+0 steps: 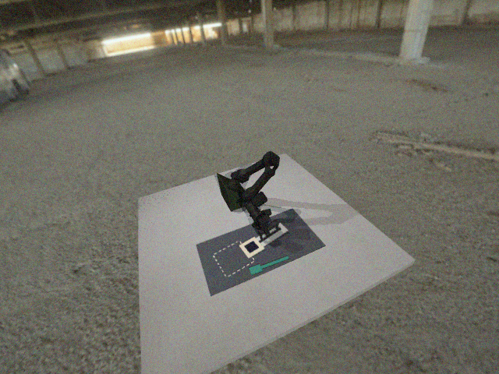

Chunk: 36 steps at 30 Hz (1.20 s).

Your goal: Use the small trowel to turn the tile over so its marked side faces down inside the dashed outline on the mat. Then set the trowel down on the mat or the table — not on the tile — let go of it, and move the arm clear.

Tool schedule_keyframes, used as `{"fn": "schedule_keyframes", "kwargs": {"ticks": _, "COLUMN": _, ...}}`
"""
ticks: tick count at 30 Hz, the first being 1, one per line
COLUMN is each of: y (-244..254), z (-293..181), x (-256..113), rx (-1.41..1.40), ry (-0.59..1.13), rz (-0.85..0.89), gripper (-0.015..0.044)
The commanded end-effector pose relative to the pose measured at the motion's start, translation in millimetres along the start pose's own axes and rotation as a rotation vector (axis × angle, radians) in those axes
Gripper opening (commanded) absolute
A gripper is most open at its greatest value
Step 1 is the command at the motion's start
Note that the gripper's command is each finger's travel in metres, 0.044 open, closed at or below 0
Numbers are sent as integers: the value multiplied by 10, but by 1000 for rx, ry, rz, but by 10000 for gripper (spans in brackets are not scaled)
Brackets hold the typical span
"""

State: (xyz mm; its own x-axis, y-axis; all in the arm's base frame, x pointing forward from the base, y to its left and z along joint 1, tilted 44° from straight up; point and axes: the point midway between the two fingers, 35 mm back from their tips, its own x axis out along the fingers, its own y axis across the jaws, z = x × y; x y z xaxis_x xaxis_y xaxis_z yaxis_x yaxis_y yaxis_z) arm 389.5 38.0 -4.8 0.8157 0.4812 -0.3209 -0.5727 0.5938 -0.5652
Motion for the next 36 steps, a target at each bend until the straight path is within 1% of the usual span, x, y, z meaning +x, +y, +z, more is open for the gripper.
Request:
{"fn": "schedule_keyframes", "kwargs": {"ticks": 1, "y": -36, "z": -26, "x": -17, "rx": -17, "ry": 24, "rz": -6, "gripper": 0}}
{"fn": "schedule_keyframes", "kwargs": {"ticks": 7, "y": -147, "z": -7, "x": -109, "rx": -72, "ry": 70, "rz": -6, "gripper": 0}}
{"fn": "schedule_keyframes", "kwargs": {"ticks": 15, "y": -306, "z": -105, "x": -241, "rx": -77, "ry": 74, "rz": -6, "gripper": 0}}
{"fn": "schedule_keyframes", "kwargs": {"ticks": 36, "y": -523, "z": -613, "x": -423, "rx": -81, "ry": 76, "rz": -7, "gripper": 0}}
